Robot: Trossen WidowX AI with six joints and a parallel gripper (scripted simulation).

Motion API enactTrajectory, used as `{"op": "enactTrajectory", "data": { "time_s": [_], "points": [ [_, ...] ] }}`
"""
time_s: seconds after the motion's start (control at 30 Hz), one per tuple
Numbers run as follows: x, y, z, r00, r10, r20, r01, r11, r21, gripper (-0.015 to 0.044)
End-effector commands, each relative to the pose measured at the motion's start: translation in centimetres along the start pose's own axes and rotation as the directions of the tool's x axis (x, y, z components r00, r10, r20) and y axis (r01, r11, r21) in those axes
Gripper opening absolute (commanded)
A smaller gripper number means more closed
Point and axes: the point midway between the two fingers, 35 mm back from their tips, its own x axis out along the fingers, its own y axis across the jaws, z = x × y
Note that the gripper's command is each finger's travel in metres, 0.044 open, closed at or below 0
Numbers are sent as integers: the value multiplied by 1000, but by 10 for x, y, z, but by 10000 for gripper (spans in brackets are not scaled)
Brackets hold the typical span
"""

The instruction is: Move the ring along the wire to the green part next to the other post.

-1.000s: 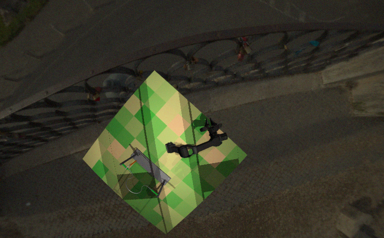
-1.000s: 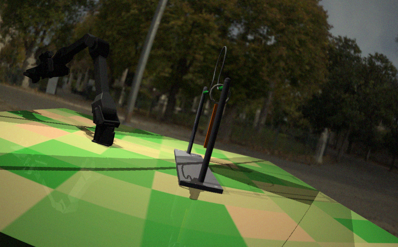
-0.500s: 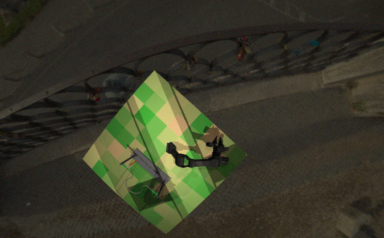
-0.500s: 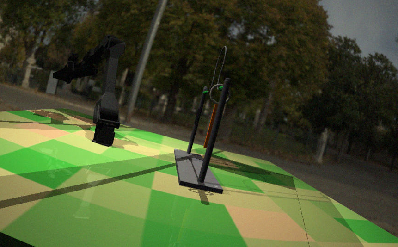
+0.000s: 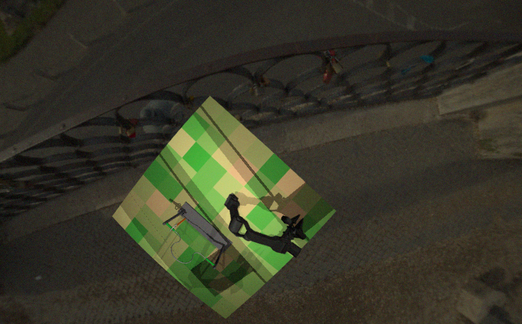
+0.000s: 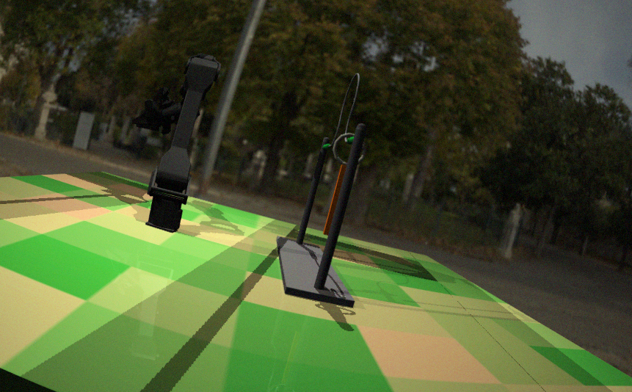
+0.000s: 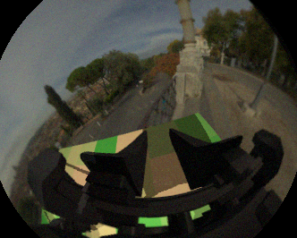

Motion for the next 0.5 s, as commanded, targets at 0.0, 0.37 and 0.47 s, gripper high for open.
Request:
{"op": "enactTrajectory", "data": {
  "time_s": [0.0, 0.37, 0.47],
  "points": [
    [-45, -30, -7, 987, -162, 10, 161, 986, 47, 160],
    [-167, -78, -22, 851, -525, 24, 516, 843, 152, 160],
    [-202, -85, -27, 789, -614, 23, 600, 779, 181, 160]
  ]
}}
